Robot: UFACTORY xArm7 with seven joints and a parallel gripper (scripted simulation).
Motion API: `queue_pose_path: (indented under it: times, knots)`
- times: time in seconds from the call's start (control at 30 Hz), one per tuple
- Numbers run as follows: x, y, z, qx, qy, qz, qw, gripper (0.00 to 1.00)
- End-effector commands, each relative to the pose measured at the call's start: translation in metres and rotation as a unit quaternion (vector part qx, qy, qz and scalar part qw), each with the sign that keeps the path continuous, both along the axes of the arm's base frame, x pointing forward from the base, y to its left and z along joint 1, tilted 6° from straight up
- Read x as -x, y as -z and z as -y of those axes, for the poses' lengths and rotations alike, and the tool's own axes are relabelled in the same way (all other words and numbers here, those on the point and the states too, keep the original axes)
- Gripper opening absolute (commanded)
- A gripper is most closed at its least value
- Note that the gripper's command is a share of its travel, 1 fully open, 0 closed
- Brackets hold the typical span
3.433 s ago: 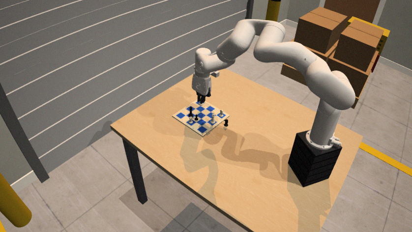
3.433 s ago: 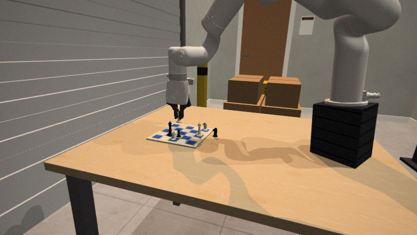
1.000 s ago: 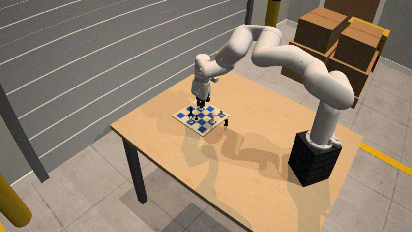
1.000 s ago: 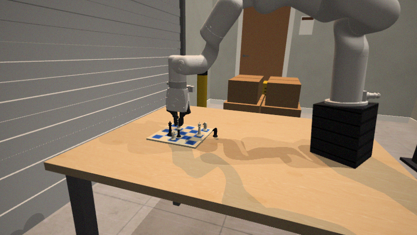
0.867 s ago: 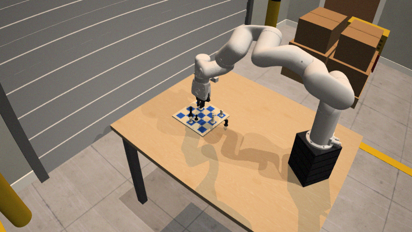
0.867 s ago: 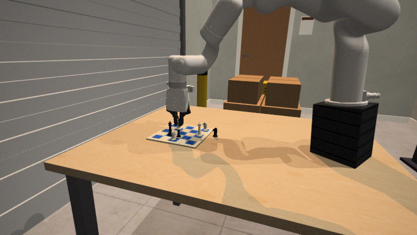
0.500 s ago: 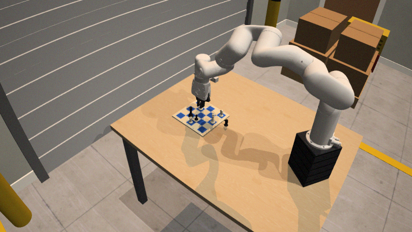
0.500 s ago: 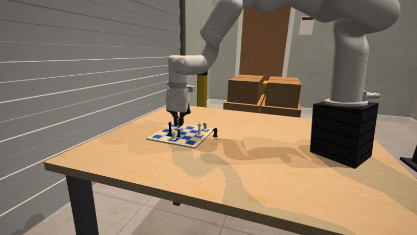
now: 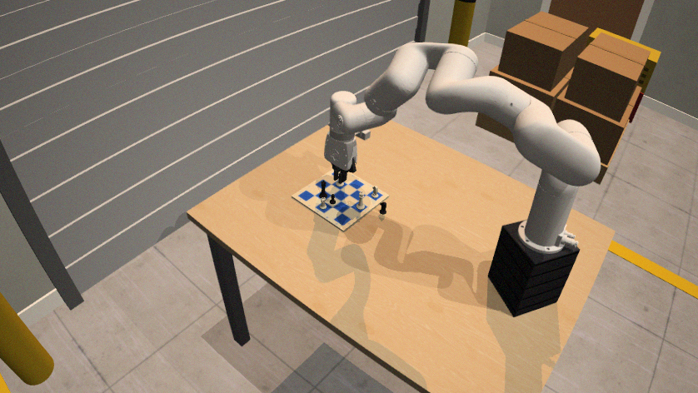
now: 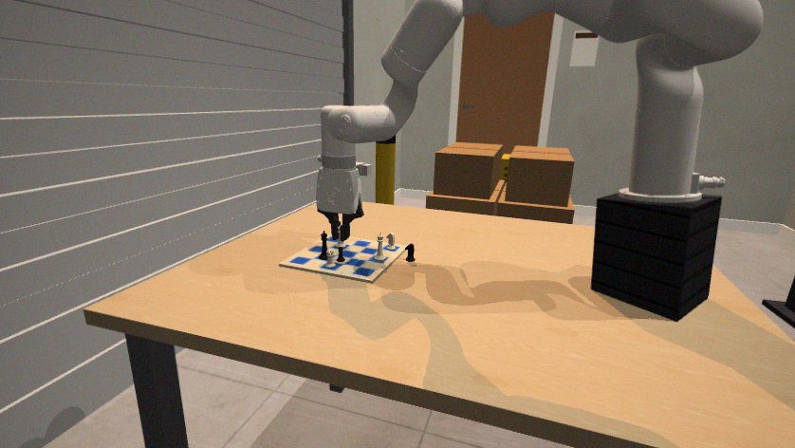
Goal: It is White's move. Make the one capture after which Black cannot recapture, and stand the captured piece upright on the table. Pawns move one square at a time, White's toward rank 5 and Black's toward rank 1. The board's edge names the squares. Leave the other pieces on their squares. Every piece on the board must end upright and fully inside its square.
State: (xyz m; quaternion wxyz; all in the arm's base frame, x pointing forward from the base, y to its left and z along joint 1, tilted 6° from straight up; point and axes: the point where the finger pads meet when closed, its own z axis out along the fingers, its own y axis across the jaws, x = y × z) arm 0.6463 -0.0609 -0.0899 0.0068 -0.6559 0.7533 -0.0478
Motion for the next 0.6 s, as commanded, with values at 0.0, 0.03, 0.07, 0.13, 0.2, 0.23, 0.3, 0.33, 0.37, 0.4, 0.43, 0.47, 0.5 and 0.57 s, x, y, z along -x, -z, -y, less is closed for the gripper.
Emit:
queue_pose_path:
  times: [0.0, 0.03, 0.07, 0.13, 0.2, 0.23, 0.3, 0.33, 0.37, 0.4, 0.43, 0.47, 0.5, 0.57]
  knots:
    - [-0.0020, -0.0026, 0.0001, 0.000, 0.000, 0.003, 1.000, 0.00]
    - [-0.0020, -0.0026, 0.0001, 0.000, 0.000, 0.003, 1.000, 0.00]
    - [-0.0020, -0.0026, 0.0001, 0.000, 0.000, 0.003, 1.000, 0.00]
    - [-0.0020, -0.0026, 0.0001, 0.000, 0.000, 0.003, 1.000, 0.00]
    - [-0.0020, -0.0026, 0.0001, 0.000, 0.000, 0.003, 1.000, 0.09]
    - [-0.0020, -0.0026, 0.0001, 0.000, 0.000, 0.003, 1.000, 0.09]
    - [-0.0020, -0.0026, 0.0001, 0.000, 0.000, 0.003, 1.000, 0.17]
    - [-0.0020, -0.0026, 0.0001, 0.000, 0.000, 0.003, 1.000, 0.17]
    - [-0.0020, -0.0026, 0.0001, 0.000, 0.000, 0.003, 1.000, 0.17]
    - [-0.0020, -0.0026, 0.0001, 0.000, 0.000, 0.003, 1.000, 0.26]
    - [-0.0020, -0.0026, 0.0001, 0.000, 0.000, 0.003, 1.000, 0.26]
    - [-0.0020, -0.0026, 0.0001, 0.000, 0.000, 0.003, 1.000, 0.26]
    - [-0.0020, -0.0026, 0.0001, 0.000, 0.000, 0.003, 1.000, 0.26]
    - [-0.0020, -0.0026, 0.0001, 0.000, 0.000, 0.003, 1.000, 0.34]
